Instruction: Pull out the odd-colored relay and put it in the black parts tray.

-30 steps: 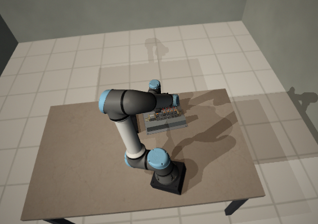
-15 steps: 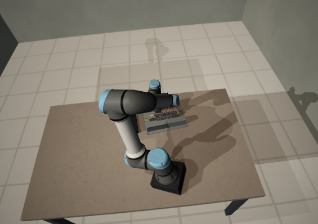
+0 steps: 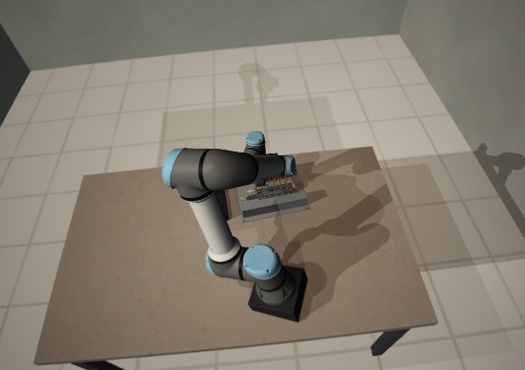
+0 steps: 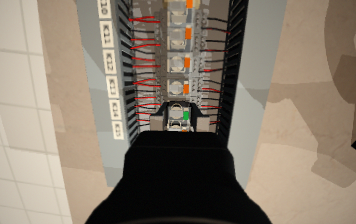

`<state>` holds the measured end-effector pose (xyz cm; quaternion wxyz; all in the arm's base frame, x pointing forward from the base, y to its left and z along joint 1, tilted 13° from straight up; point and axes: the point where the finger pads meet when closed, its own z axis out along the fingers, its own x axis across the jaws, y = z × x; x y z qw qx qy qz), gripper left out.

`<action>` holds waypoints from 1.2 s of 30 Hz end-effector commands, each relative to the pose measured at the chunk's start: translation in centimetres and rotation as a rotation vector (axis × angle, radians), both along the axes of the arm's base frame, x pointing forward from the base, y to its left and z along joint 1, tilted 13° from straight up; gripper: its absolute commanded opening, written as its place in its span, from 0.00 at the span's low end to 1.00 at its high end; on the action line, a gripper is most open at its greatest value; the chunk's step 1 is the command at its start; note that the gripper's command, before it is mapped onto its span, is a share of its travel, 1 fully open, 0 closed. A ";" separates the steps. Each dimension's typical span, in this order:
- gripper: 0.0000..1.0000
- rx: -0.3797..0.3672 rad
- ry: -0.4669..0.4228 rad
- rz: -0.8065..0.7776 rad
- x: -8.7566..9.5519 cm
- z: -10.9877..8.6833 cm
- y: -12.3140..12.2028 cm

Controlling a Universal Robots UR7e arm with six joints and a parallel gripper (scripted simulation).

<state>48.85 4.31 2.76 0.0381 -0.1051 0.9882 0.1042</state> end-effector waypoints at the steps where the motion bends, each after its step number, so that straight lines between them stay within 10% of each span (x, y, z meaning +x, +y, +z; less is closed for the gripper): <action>1: 0.00 0.000 -0.005 0.000 0.1 0.8 -0.2; 36: 0.00 0.000 -0.005 0.000 -0.1 5.8 -1.3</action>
